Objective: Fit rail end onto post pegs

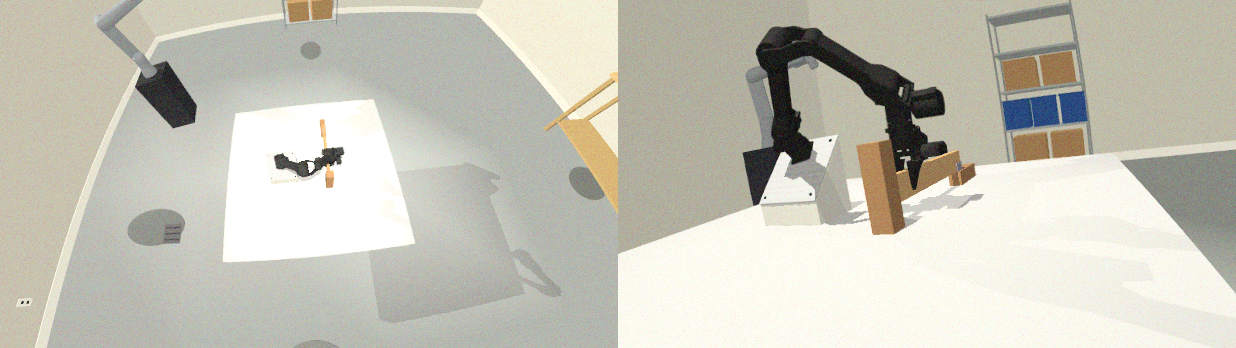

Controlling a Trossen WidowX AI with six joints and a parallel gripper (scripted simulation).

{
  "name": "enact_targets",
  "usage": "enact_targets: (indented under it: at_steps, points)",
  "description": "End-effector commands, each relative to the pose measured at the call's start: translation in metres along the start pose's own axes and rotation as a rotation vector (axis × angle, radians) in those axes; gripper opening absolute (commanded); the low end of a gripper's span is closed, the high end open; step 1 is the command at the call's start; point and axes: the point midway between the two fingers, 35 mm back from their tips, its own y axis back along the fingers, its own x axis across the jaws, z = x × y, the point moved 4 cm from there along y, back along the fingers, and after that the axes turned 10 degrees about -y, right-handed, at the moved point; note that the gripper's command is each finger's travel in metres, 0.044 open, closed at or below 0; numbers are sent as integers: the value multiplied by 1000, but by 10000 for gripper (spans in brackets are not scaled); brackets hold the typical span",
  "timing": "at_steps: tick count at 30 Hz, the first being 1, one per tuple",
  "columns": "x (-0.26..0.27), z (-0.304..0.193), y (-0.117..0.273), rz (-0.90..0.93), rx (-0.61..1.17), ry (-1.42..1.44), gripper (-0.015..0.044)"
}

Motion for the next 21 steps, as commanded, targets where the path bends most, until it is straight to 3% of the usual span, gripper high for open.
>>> enact_targets:
  at_steps: [1, 21]
  points:
    - [-1, -2, 1, -4, 2, 2, 0]
    - [-2, -8, 1, -4, 2, 2, 0]
